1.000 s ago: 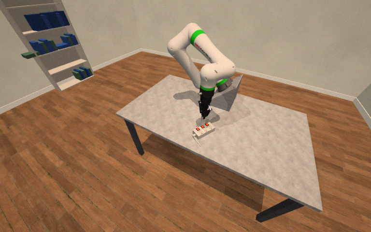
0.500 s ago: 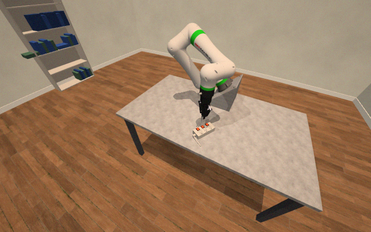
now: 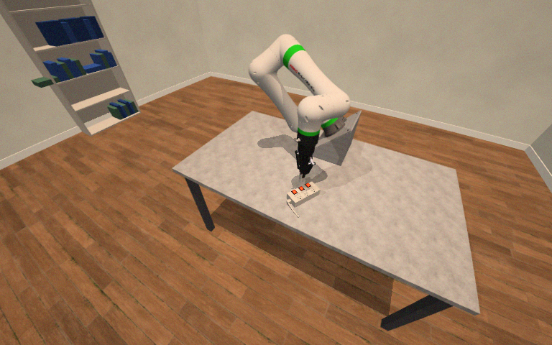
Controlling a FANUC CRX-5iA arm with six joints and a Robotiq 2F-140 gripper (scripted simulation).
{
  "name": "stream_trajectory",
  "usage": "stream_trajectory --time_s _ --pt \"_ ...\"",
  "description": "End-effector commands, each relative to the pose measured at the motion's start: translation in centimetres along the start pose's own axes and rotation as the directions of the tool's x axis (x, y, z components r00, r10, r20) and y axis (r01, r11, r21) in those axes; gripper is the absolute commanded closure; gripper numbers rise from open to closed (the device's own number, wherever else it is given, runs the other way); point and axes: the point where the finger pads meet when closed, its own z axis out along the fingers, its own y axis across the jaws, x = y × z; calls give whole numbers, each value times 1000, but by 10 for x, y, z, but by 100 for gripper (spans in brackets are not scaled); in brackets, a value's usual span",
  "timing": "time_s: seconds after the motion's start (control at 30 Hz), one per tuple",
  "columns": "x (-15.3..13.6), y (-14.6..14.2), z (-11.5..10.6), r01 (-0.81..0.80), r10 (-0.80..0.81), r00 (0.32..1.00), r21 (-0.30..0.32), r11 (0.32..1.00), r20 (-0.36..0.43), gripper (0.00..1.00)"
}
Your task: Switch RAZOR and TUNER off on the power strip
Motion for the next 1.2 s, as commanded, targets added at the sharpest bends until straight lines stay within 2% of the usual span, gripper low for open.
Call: stream_trajectory --time_s 0.0,1.17 --pt "0 0 3 0 0 1000 0 1000 0 100" --pt "0 0 37 0 0 1000 0 1000 0 100"
